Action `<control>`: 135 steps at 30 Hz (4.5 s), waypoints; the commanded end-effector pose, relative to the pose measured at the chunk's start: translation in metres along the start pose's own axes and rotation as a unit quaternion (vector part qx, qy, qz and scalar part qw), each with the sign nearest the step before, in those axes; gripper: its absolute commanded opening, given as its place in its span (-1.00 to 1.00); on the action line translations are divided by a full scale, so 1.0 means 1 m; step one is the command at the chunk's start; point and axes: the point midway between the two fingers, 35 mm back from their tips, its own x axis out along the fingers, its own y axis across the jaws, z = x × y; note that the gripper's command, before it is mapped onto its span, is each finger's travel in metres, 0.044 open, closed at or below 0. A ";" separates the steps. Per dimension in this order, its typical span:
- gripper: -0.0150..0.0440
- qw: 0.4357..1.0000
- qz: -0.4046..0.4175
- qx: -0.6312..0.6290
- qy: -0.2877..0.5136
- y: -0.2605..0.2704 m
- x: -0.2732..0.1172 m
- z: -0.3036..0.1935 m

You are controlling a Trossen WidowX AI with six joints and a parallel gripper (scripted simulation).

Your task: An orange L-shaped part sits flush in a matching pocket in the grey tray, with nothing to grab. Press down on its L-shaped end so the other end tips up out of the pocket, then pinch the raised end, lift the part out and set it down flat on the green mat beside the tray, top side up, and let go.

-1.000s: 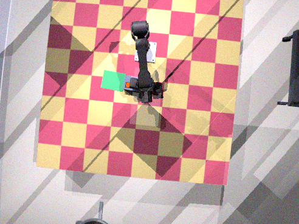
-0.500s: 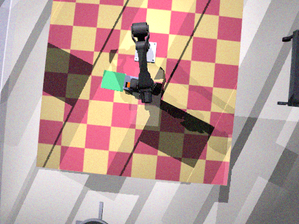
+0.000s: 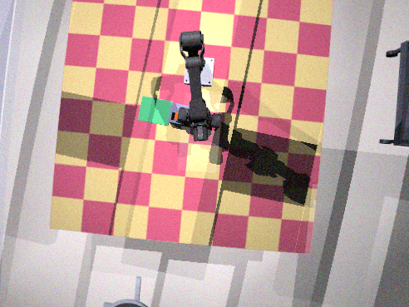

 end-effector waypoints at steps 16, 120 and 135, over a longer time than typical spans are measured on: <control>0.12 1.000 -0.002 0.003 0.001 0.006 -0.069 0.004; 0.46 0.709 -0.004 -0.705 0.005 -0.078 -0.034 0.011; -0.12 0.712 -0.003 -0.703 0.004 -0.077 -0.033 0.010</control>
